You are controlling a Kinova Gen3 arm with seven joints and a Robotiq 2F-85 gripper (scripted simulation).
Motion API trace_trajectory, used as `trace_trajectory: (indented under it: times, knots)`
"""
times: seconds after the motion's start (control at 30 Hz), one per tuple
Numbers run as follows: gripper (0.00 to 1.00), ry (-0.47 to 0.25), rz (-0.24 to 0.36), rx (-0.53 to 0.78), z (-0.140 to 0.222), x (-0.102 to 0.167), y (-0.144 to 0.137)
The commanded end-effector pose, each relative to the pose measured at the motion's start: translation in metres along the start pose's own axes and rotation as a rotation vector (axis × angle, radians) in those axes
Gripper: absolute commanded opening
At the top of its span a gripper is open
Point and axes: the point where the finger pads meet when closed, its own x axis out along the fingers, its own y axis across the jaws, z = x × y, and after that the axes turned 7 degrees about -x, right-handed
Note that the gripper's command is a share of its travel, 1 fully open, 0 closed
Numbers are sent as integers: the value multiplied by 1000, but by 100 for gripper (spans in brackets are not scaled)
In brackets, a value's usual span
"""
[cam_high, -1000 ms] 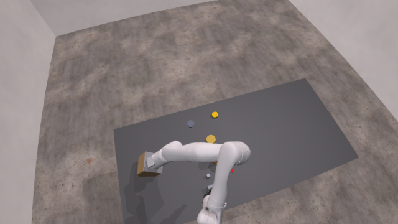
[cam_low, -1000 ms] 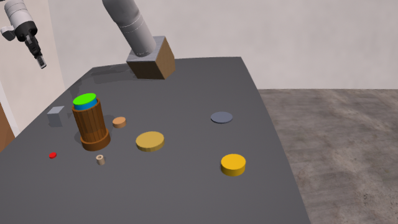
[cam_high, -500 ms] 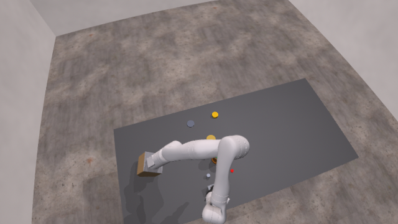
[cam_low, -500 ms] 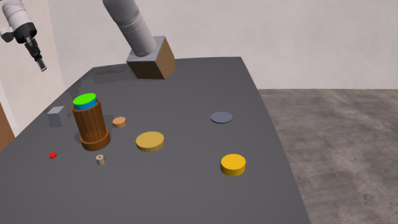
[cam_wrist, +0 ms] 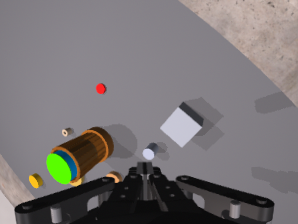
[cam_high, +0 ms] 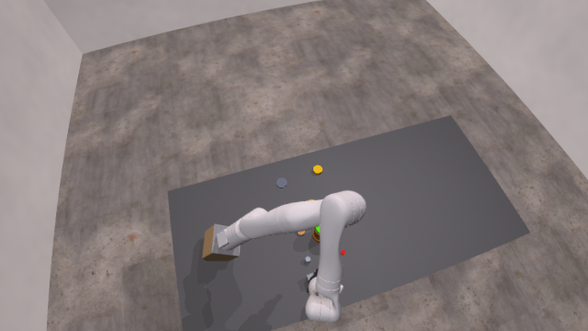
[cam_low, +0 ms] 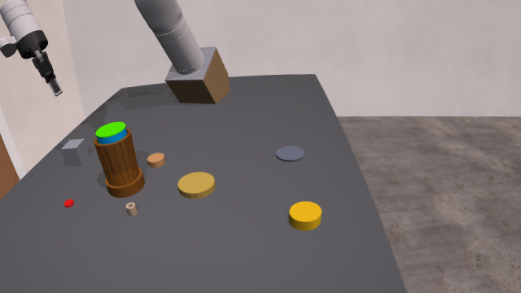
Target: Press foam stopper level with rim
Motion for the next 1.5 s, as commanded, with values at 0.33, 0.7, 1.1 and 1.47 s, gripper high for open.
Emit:
trace_trajectory:
  times: [0.33,0.7,1.1,1.47]
  knots:
    - [0,-9,26,-47,-3,7,-14]
    - [0,-18,50,-84,-5,14,-25]
    - [0,-27,74,-122,-6,22,-36]
    - [0,-35,99,-160,-6,29,-47]
